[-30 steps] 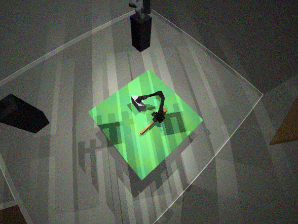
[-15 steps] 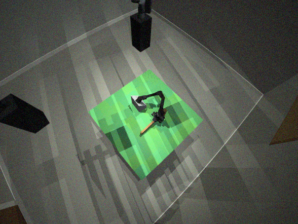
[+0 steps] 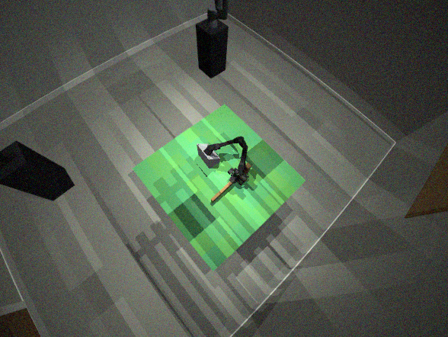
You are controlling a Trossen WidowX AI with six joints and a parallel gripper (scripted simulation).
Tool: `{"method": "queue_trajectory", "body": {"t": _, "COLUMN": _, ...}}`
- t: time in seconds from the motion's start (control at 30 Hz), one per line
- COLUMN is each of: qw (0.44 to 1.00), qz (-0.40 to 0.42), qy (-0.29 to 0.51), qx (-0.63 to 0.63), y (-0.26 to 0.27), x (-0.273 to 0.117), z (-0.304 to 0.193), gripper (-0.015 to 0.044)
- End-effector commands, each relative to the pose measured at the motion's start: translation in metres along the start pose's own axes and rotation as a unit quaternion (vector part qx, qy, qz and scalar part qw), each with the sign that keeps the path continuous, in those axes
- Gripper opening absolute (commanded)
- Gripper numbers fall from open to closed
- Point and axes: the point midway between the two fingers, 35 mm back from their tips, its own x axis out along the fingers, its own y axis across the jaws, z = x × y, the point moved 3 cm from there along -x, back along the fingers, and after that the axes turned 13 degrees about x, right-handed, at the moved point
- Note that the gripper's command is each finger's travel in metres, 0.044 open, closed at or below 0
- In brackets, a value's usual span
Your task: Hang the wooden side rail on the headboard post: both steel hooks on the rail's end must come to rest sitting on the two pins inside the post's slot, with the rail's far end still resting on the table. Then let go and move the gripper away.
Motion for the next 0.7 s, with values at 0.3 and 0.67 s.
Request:
{"method": "queue_trajectory", "body": {"t": 0.3, "qw": 1.0, "qz": 0.007, "qy": 0.001, "qx": 0.002, "y": 0.0032, "x": -0.0072, "z": 0.0004, "gripper": 0.0}}
{"method": "queue_trajectory", "body": {"t": 0.67, "qw": 1.0, "qz": 0.007, "qy": 0.001, "qx": 0.002, "y": 0.0032, "x": -0.009, "z": 0.0004, "gripper": 0.0}}
